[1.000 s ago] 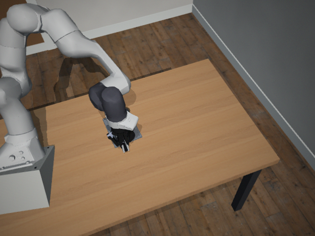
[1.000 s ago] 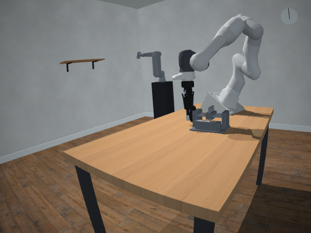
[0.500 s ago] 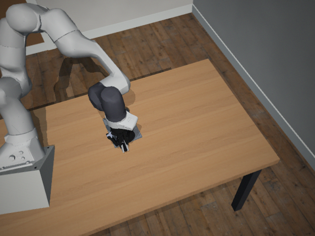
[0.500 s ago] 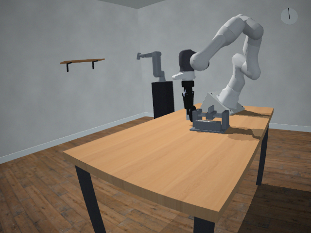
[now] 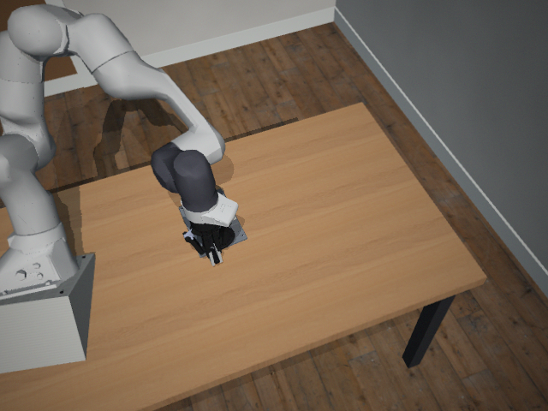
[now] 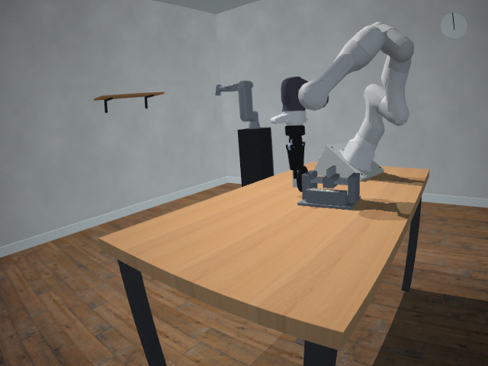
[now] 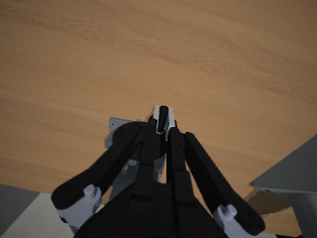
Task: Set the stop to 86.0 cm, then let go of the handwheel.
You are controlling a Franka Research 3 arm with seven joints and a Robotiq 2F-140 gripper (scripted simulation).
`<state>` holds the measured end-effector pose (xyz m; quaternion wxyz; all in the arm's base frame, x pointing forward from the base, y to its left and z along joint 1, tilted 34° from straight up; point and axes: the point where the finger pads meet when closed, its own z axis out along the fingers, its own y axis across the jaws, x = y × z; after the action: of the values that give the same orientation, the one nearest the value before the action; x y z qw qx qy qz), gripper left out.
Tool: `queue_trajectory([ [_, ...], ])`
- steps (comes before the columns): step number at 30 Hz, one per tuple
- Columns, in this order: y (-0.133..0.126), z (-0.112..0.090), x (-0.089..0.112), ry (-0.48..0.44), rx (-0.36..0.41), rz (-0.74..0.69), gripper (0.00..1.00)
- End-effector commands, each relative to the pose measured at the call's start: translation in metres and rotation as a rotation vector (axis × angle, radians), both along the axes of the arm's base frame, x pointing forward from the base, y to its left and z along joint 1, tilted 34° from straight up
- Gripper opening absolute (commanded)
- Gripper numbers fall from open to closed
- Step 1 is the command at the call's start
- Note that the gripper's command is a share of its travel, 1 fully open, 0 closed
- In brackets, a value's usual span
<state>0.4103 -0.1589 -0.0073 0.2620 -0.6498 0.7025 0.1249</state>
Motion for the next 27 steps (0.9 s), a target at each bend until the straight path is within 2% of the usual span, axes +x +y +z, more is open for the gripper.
queue_trajectory([
  [1, -0.001, 0.002, -0.004, -0.001, 0.002, 0.004, 0.04],
  [27, -0.014, 0.022, -0.012, -0.001, 0.002, 0.004, 0.04],
])
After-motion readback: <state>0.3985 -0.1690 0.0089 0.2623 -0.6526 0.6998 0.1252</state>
